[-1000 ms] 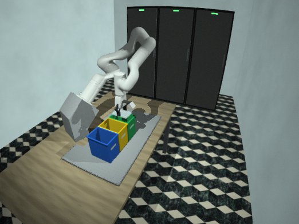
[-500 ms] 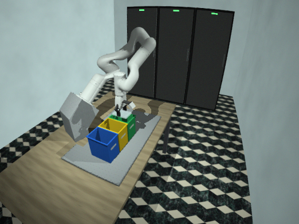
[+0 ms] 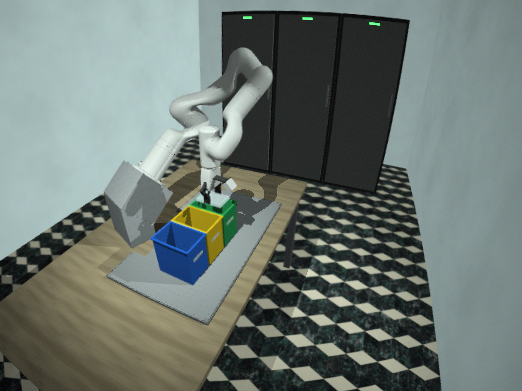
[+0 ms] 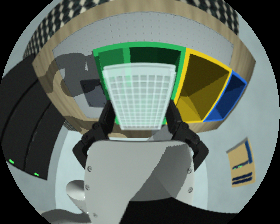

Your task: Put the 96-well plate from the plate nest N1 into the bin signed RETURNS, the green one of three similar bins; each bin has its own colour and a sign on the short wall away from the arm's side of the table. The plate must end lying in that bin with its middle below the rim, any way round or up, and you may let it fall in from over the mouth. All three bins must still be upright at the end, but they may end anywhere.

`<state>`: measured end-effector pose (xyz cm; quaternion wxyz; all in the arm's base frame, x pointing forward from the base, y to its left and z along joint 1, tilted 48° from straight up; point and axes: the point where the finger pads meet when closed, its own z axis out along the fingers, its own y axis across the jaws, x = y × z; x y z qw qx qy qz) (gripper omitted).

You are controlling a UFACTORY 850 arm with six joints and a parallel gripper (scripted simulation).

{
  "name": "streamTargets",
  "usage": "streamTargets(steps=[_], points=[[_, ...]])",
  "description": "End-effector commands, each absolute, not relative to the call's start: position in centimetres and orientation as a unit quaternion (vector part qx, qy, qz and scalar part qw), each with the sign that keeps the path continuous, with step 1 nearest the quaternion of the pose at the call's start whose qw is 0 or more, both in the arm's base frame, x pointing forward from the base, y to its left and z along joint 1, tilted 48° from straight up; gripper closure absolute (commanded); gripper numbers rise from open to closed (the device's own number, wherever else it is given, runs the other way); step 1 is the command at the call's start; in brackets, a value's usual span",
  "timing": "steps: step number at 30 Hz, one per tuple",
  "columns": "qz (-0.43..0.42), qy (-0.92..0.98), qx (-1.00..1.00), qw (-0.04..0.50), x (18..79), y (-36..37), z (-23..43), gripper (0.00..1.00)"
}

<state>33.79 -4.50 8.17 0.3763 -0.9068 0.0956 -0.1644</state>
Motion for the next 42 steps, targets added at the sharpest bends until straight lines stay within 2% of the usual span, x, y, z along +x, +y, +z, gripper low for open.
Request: streamTargets(steps=[1, 38, 39, 42], points=[[-0.165, 0.096, -0.907, 0.376, 33.84, -4.52, 8.15, 1.0], [-0.165, 0.096, -0.907, 0.376, 34.04, -4.16, 7.78, 1.0], [-0.165, 0.096, -0.907, 0.376, 34.06, -4.11, 7.74, 0.0], [-0.165, 0.096, -0.907, 0.376, 34.07, -4.1, 7.73, 0.0]])
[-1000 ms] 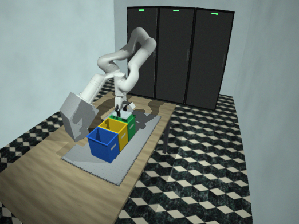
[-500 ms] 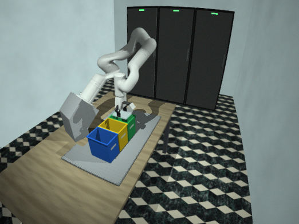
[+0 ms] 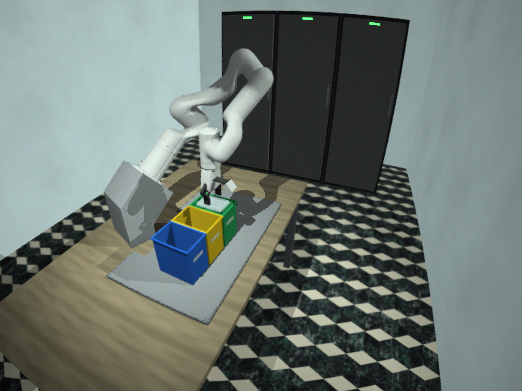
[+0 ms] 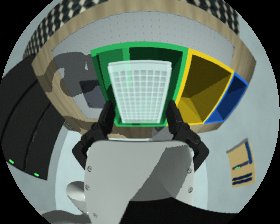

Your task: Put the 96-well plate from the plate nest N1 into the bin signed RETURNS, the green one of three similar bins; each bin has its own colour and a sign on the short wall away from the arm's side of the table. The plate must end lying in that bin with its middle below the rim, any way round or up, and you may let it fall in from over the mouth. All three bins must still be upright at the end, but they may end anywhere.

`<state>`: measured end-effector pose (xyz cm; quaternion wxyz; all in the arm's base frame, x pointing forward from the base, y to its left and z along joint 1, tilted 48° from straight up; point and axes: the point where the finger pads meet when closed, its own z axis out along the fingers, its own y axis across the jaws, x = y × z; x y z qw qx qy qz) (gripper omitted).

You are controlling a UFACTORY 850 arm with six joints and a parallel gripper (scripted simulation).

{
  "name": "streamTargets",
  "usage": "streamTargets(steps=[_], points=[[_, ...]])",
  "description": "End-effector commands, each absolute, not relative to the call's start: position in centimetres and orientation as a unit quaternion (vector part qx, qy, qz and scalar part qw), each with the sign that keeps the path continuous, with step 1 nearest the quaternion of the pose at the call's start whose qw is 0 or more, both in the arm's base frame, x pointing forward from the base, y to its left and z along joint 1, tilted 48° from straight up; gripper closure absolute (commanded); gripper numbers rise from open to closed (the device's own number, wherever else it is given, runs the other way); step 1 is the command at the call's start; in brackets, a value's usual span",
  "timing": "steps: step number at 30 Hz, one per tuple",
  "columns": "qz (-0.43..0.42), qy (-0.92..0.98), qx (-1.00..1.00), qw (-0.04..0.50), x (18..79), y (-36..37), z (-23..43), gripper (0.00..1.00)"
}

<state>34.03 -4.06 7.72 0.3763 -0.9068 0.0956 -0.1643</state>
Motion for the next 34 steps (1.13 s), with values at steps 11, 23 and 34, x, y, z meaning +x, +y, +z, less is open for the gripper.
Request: streamTargets(steps=[11, 23, 34], points=[[-0.165, 0.096, -0.907, 0.376, 34.07, -4.1, 7.73, 0.0], [-0.165, 0.096, -0.907, 0.376, 34.07, -4.11, 7.73, 0.0], [-0.165, 0.096, -0.907, 0.376, 33.87, -4.44, 8.07, 0.0]])
